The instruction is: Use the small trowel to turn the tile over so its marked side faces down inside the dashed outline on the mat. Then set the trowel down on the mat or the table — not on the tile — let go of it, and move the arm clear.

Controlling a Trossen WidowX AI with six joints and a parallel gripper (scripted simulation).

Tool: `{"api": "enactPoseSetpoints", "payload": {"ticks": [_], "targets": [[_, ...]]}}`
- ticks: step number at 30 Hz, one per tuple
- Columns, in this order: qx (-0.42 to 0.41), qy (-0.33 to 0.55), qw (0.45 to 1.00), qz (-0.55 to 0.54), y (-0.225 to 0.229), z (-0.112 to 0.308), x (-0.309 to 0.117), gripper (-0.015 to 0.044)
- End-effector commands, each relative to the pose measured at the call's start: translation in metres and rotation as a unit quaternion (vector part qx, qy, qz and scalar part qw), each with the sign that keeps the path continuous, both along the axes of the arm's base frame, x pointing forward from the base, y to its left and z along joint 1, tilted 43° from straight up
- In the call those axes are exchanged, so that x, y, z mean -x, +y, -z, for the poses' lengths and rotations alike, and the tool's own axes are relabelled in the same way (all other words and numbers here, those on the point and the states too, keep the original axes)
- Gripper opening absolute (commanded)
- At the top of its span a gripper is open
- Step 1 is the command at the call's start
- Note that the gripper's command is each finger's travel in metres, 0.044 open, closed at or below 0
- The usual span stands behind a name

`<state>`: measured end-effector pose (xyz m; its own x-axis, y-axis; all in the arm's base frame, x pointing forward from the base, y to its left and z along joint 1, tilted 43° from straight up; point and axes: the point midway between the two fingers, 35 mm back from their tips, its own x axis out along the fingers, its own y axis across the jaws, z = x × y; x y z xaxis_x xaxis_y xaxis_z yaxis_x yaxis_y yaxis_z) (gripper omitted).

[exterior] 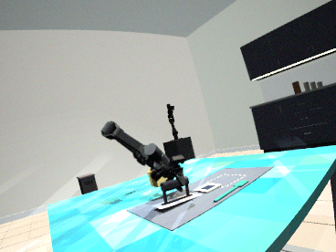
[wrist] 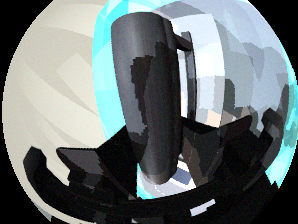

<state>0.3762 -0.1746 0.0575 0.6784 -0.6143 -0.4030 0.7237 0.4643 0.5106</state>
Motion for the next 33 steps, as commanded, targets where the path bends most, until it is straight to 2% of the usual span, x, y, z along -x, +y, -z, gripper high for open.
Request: {"api": "enactPoseSetpoints", "payload": {"ticks": [1, 33], "targets": [[0.001, 0.001, 1.000, -0.008, 0.004, 0.003, -0.002, 0.0000], [-0.010, -0.001, 1.000, -0.008, 0.036, 0.032, -0.007, 0.0000]]}}
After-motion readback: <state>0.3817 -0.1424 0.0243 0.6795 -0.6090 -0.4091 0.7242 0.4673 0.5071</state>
